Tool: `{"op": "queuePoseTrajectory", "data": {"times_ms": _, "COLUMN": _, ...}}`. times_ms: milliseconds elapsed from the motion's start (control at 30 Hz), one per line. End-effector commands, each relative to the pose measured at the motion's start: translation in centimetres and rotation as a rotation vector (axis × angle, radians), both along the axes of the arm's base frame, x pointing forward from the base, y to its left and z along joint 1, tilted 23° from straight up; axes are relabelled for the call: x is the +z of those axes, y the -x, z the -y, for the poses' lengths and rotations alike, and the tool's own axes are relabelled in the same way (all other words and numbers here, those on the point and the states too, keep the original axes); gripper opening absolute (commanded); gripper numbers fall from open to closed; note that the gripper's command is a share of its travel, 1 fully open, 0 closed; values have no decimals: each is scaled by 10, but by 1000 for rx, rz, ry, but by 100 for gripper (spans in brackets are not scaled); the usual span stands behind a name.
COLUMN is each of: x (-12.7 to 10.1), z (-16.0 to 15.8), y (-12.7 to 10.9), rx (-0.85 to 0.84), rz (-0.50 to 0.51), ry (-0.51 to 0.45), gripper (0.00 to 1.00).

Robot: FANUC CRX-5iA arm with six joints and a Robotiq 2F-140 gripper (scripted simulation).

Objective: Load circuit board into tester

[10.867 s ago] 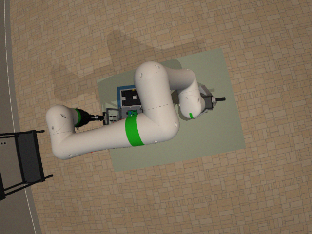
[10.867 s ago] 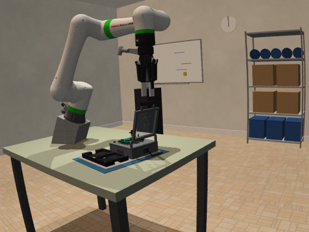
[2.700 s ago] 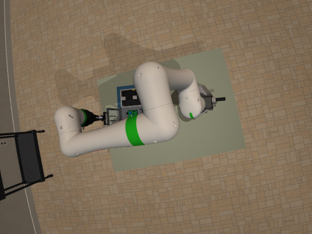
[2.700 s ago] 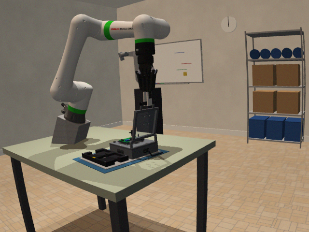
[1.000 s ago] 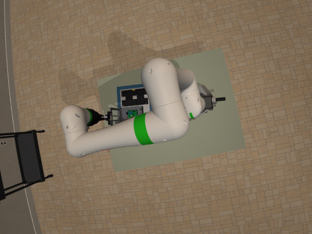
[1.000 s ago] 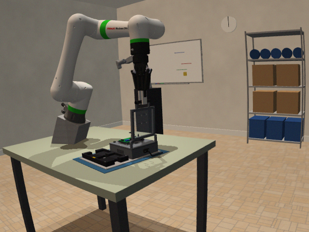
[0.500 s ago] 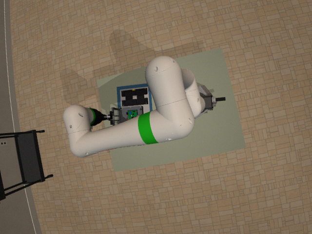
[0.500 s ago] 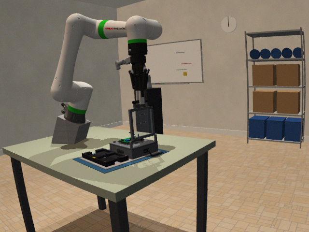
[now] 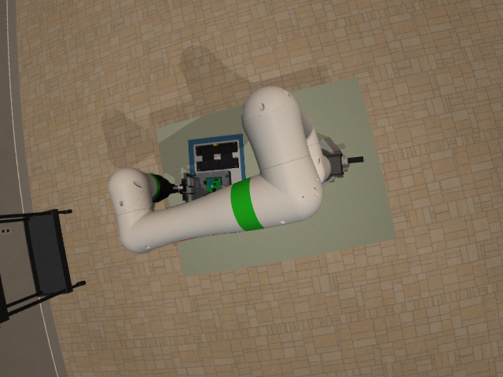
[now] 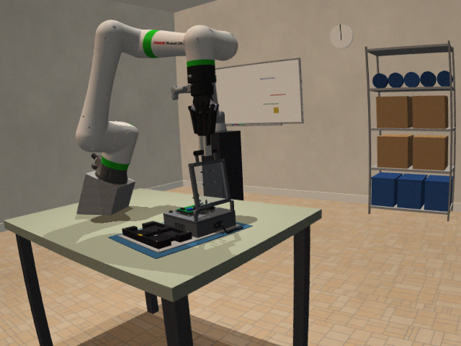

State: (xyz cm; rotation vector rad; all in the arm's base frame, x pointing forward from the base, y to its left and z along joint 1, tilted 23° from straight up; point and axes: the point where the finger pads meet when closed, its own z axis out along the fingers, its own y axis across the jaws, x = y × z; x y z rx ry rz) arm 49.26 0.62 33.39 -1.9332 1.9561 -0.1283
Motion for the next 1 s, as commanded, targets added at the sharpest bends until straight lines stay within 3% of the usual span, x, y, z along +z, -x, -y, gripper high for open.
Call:
{"op": "queuePoseTrajectory", "data": {"times_ms": 0, "x": -3, "z": -1, "y": 5, "rx": 0, "rz": 0, "ry": 0, "gripper": 0}}
{"op": "queuePoseTrajectory", "data": {"times_ms": 967, "x": -29, "z": -5, "y": 40, "rx": 0, "rz": 0, "ry": 0, "gripper": 0}}
